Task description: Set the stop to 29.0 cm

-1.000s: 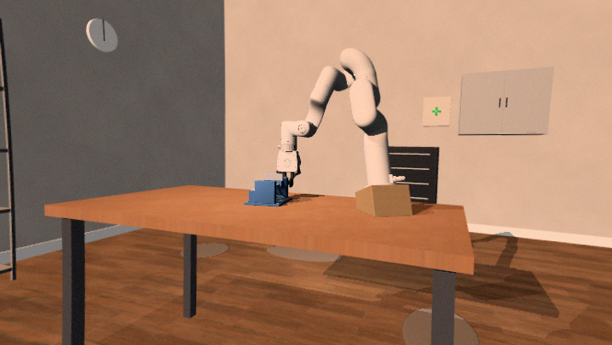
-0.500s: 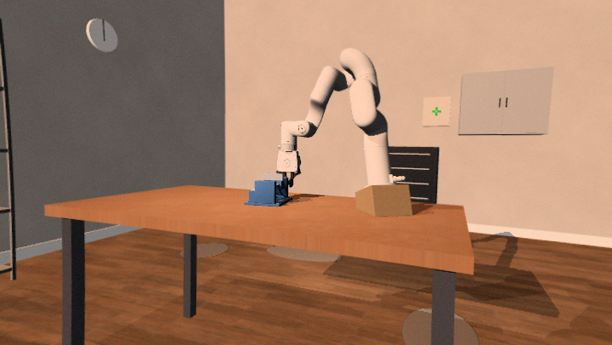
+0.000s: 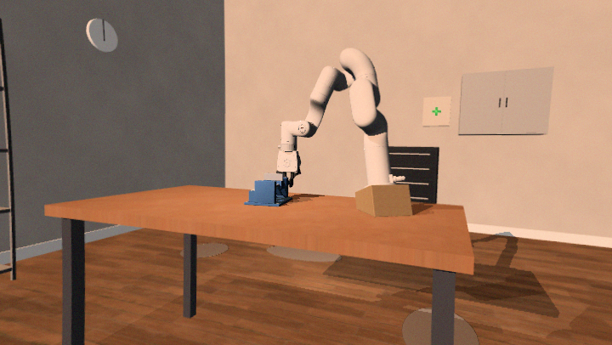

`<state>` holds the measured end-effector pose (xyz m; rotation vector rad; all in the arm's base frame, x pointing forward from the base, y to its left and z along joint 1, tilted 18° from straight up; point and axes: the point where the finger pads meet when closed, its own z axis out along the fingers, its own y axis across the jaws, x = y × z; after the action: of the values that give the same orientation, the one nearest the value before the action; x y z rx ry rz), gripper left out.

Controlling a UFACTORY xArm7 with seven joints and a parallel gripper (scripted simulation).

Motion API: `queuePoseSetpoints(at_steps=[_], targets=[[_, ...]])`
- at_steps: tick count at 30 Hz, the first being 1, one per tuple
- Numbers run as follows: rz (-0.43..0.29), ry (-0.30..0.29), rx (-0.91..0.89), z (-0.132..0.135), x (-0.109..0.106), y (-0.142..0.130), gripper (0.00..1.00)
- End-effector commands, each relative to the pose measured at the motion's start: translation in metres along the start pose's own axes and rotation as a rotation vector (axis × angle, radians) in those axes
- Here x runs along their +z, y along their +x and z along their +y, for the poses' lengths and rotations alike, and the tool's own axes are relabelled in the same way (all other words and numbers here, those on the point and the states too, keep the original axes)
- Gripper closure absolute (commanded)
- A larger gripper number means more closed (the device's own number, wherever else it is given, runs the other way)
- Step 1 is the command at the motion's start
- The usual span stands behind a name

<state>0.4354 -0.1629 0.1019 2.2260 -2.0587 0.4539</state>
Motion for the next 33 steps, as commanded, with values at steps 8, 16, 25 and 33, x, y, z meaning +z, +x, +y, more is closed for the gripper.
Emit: queuePoseSetpoints(at_steps=[8,16,25,33], targets=[[0.001,0.001,0.0,-0.001,0.001,0.0,0.94],[0.001,0.001,0.0,-0.001,0.003,0.0,0.94],[0.001,0.001,0.0,-0.003,0.006,0.0,0.94],[0.001,0.001,0.0,-0.005,0.01,0.0,0.94]])
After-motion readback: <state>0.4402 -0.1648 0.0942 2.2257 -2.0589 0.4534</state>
